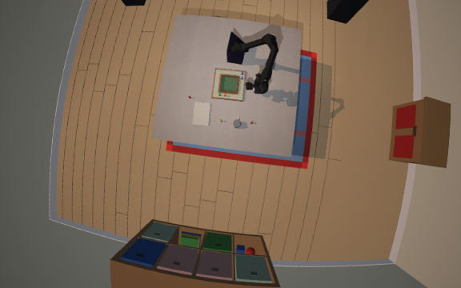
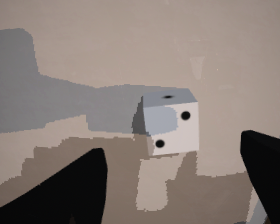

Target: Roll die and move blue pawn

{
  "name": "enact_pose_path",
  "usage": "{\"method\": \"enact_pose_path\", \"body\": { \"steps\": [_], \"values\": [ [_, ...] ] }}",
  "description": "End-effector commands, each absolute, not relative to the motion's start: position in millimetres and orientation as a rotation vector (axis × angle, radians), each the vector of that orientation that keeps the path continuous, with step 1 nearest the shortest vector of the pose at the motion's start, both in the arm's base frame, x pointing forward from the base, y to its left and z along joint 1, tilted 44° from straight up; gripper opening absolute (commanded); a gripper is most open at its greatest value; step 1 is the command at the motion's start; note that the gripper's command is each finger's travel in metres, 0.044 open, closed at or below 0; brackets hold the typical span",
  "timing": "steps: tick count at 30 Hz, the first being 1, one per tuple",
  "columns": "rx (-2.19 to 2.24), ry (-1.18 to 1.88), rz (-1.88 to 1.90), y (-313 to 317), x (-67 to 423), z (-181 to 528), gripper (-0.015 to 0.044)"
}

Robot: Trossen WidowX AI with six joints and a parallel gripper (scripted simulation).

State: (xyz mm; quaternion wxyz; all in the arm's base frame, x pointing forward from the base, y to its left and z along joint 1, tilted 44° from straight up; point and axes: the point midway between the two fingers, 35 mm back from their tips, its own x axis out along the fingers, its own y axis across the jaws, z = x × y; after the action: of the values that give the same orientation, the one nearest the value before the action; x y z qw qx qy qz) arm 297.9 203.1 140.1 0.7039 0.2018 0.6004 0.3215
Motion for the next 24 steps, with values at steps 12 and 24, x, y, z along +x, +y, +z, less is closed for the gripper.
{"method": "enact_pose_path", "body": {
  "steps": [12,24],
  "values": [
    [0.455,1.341,0.711,219,300,122,0.0275],
    [0.456,1.341,0.712,227,301,113,0.0196]
  ]
}}
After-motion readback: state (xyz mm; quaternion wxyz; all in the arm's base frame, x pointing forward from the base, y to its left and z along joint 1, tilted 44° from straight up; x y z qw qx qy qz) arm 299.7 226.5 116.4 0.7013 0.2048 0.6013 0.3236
